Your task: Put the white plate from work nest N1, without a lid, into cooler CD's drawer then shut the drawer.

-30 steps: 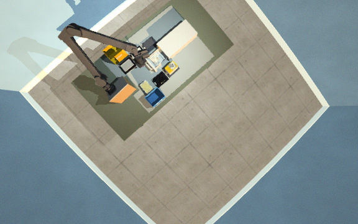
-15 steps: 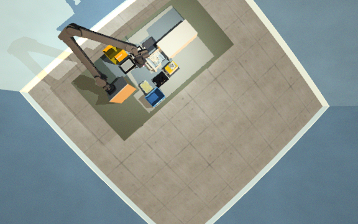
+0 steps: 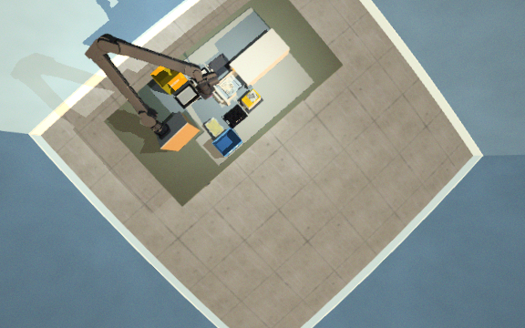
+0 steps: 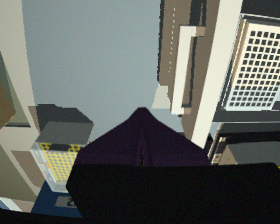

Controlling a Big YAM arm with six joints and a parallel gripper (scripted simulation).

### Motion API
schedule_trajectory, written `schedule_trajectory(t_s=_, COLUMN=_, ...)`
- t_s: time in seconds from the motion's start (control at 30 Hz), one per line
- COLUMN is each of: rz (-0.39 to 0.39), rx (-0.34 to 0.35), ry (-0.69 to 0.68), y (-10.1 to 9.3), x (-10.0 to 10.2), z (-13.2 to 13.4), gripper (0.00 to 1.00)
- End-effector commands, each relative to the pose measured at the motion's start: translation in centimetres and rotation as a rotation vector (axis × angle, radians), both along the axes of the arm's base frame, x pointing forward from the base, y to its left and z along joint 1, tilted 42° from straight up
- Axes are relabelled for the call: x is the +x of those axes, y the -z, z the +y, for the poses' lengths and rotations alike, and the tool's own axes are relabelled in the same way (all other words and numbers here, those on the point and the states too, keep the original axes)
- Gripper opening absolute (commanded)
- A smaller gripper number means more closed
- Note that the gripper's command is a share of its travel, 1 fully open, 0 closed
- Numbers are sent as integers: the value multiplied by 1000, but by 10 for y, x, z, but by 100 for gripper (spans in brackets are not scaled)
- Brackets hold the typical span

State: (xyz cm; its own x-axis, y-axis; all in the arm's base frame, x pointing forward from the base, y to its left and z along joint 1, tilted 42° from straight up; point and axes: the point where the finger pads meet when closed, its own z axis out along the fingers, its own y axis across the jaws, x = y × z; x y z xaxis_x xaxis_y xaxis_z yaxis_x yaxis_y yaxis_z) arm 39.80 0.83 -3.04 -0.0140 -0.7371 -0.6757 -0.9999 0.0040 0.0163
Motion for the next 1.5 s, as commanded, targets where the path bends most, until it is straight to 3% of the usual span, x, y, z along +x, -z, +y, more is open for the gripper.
schedule_trajectory(t_s=0.0, rz=-31, rx=-8, ry=7, y=-6, x=12, z=-6, gripper=0)
schedule_trajectory(t_s=0.3, rz=-31, rx=-8, ry=7, y=-6, x=12, z=-6, gripper=0)
schedule_trajectory(t_s=0.37, rz=1, rx=-2, ry=-3, y=6, x=1, z=6, gripper=0)
schedule_trajectory(t_s=0.7, rz=0, rx=1, ry=-2, y=14, x=1, z=13, gripper=0)
schedule_trajectory(t_s=0.73, rz=-11, rx=-2, ry=24, y=11, x=3, z=3, gripper=0)
schedule_trajectory(t_s=0.83, rz=0, rx=1, ry=-2, y=18, x=1, z=17, gripper=0)
schedule_trajectory(t_s=1.3, rz=-14, rx=-2, ry=8, y=24, x=3, z=23, gripper=0)
schedule_trajectory(t_s=1.47, rz=1, rx=1, ry=-2, y=35, x=0, z=32, gripper=0)
